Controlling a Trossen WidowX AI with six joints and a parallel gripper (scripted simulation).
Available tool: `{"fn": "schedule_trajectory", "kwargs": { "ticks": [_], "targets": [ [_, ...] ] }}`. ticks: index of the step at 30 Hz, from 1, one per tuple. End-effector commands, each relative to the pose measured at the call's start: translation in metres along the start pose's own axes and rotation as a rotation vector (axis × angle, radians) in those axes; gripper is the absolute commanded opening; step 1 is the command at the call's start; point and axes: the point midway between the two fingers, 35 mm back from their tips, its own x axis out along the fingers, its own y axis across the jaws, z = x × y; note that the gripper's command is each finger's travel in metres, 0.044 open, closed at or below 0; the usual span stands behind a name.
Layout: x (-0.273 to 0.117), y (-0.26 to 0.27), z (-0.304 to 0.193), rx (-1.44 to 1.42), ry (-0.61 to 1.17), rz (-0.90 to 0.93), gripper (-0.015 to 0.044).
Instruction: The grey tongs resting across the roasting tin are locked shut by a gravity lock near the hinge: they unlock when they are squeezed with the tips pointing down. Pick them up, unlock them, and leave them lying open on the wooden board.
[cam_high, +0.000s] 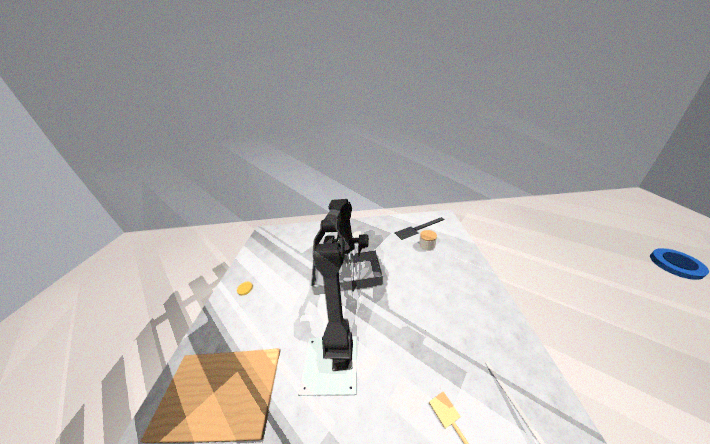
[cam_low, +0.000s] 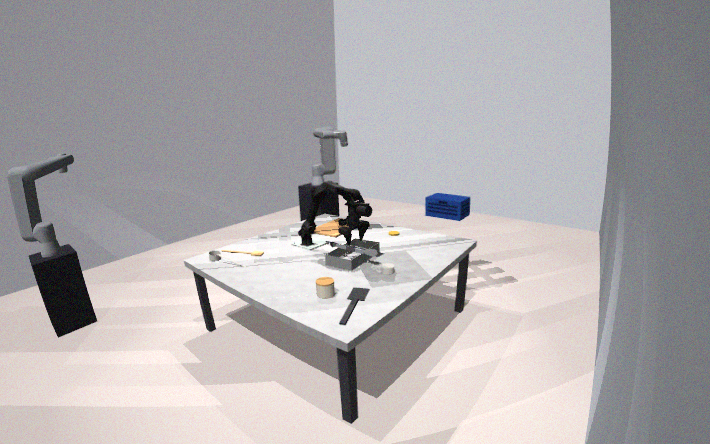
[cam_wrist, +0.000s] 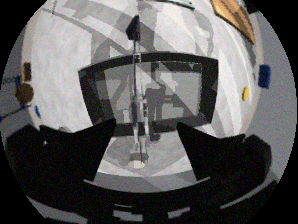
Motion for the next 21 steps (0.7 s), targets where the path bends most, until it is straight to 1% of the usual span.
{"fn": "schedule_trajectory", "kwargs": {
  "ticks": [1,11,21],
  "targets": [
    [0.002,0.006,0.006,-0.004,-0.010,0.009,0.0440],
    [0.004,0.008,0.008,0.000,-0.010,0.011,0.0440],
    [0.019,0.008,0.007,0.000,-0.010,0.011,0.0440]
  ]
}}
